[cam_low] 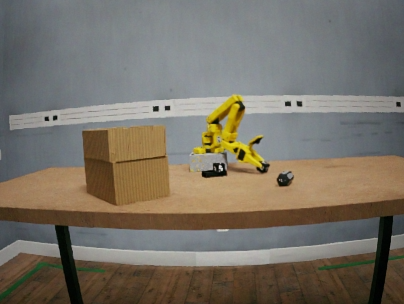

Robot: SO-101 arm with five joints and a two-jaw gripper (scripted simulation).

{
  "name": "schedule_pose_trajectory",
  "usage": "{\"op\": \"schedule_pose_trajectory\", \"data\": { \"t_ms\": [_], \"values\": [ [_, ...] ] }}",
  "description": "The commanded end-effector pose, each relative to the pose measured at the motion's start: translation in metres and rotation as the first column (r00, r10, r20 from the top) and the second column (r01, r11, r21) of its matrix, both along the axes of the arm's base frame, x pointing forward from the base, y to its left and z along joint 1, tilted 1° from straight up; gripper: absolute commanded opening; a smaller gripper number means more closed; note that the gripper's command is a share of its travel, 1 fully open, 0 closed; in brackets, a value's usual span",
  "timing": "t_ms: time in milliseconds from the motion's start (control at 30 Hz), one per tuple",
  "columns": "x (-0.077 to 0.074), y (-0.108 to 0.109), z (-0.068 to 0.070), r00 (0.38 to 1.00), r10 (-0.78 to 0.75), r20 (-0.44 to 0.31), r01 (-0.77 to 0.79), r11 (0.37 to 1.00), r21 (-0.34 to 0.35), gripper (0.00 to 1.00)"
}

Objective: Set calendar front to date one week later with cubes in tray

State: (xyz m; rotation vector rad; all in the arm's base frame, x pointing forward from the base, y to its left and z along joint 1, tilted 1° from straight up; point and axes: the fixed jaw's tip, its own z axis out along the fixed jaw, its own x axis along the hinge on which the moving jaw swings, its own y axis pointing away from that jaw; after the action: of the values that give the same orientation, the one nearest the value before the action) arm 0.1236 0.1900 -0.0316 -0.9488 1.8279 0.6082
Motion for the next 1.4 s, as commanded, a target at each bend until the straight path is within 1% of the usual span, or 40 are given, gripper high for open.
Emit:
{"op": "schedule_pose_trajectory", "data": {
  "t_ms": [0, 400, 1033, 1367],
  "values": [
    [0.002, -0.0015, -0.0006, 1.0, -0.014, -0.003, 0.014, 1.0, 0.008, 0.16],
    [0.002, -0.0015, -0.0006, 1.0, -0.014, -0.003, 0.014, 1.0, 0.008, 0.19],
    [0.002, -0.0015, -0.0006, 1.0, -0.014, -0.003, 0.014, 1.0, 0.008, 0.35],
    [0.002, -0.0016, -0.0005, 1.0, -0.015, -0.004, 0.015, 1.0, 0.008, 0.36]
  ]
}}
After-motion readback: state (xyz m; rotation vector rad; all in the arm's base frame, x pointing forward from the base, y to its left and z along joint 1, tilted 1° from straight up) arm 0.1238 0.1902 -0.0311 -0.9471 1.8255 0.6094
